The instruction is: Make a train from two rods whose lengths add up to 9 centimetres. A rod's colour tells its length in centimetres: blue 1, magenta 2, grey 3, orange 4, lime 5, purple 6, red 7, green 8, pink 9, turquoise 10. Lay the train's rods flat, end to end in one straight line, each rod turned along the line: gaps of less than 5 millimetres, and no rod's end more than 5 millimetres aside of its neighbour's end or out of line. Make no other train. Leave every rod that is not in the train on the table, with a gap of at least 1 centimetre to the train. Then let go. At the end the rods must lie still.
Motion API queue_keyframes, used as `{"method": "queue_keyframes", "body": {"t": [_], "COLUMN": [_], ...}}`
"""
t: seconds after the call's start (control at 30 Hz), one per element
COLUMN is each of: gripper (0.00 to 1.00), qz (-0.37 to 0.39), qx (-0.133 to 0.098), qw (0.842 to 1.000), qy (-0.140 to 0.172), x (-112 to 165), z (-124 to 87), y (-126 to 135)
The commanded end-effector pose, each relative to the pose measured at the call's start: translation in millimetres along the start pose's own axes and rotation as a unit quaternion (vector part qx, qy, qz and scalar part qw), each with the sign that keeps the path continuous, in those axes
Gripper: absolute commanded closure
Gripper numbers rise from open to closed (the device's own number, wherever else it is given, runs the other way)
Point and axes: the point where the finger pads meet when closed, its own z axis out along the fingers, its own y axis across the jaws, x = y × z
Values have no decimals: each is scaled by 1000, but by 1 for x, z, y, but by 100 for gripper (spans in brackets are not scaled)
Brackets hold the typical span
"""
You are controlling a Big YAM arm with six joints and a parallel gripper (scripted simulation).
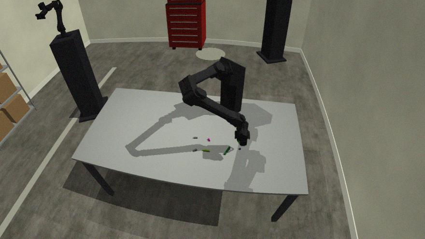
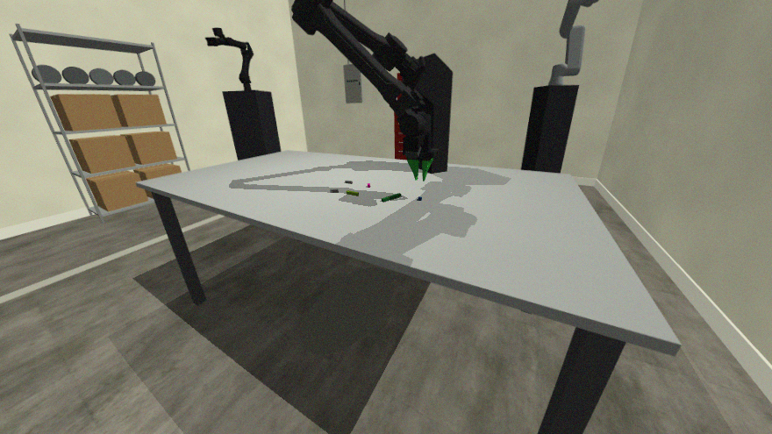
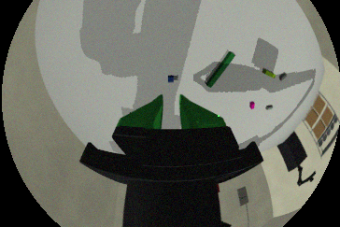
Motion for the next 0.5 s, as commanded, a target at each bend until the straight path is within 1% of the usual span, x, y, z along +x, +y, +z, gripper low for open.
{"method": "queue_keyframes", "body": {"t": [0.0,0.47], "gripper": [77,77], "qz": [-4,-4], "qx": [-2,-1], "qw": [1000,1000], "qy": [4,5], "x": [4,5], "z": [-3,0], "y": [3,2]}}
